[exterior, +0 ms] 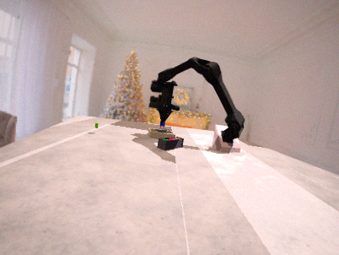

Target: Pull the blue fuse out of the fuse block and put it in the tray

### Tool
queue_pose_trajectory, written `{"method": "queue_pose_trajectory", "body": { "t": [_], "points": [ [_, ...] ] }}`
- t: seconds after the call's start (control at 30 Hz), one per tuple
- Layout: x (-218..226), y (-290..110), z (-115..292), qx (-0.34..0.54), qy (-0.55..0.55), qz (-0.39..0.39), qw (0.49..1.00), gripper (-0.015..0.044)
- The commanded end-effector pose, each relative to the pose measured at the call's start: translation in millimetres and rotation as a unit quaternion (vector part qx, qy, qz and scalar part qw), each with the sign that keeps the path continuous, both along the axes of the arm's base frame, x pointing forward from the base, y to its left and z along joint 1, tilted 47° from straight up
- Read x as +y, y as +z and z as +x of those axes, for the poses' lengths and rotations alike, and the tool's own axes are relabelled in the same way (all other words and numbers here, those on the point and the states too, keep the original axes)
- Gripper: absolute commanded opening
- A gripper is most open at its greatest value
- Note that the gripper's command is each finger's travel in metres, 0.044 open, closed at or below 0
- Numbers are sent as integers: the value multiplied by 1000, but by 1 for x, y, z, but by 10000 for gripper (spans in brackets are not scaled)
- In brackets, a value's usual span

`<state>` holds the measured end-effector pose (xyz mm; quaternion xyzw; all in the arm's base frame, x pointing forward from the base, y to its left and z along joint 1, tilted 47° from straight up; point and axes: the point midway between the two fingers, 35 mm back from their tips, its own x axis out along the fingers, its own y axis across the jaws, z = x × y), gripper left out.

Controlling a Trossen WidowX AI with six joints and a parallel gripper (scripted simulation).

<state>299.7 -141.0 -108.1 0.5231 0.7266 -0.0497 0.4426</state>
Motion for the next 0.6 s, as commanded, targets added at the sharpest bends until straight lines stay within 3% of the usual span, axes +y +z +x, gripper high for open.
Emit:
{"method": "queue_pose_trajectory", "body": {
  "t": [0.0,0.37,0.57],
  "points": [
    [7,-5,-1,1,-2,3,1000,0],
    [17,-14,-2,1,-2,3,1000,0],
    [14,-12,-2,0,0,1,1000,157]
  ]
}}
